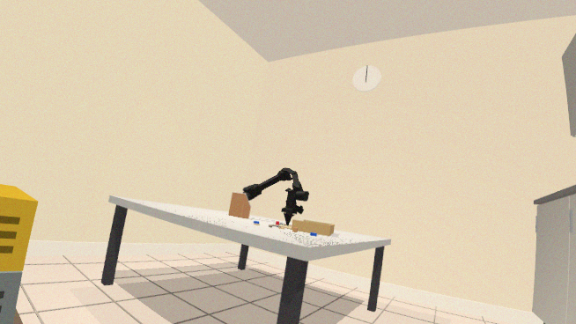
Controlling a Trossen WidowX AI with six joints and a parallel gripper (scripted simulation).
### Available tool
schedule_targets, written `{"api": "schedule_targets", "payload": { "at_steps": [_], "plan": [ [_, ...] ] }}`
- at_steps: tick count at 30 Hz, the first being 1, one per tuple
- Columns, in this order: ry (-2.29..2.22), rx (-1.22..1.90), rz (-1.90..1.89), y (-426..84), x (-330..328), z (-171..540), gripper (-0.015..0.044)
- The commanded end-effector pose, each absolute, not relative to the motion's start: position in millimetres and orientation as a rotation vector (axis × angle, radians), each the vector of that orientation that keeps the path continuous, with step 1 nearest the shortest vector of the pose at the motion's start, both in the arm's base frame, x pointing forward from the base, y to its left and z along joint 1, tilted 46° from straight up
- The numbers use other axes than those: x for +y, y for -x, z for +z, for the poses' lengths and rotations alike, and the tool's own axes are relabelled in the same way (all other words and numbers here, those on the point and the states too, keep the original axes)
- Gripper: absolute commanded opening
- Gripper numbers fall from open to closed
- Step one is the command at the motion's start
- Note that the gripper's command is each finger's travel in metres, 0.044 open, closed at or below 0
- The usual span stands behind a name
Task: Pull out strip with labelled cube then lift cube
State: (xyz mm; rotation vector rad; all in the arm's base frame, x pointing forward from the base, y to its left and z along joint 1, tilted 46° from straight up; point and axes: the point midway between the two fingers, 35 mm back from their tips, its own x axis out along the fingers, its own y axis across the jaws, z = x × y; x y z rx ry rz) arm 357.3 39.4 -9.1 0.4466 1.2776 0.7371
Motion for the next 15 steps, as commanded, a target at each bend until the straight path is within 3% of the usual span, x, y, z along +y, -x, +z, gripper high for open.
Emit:
{"api": "schedule_targets", "payload": {
  "at_steps": [1,15],
  "plan": [
    [-0.450,1.279,0.739,-357.5,41.5,-10.1,0.0000],
    [-0.450,1.279,0.740,-357.7,42.5,-11.1,0.0000]
  ]
}}
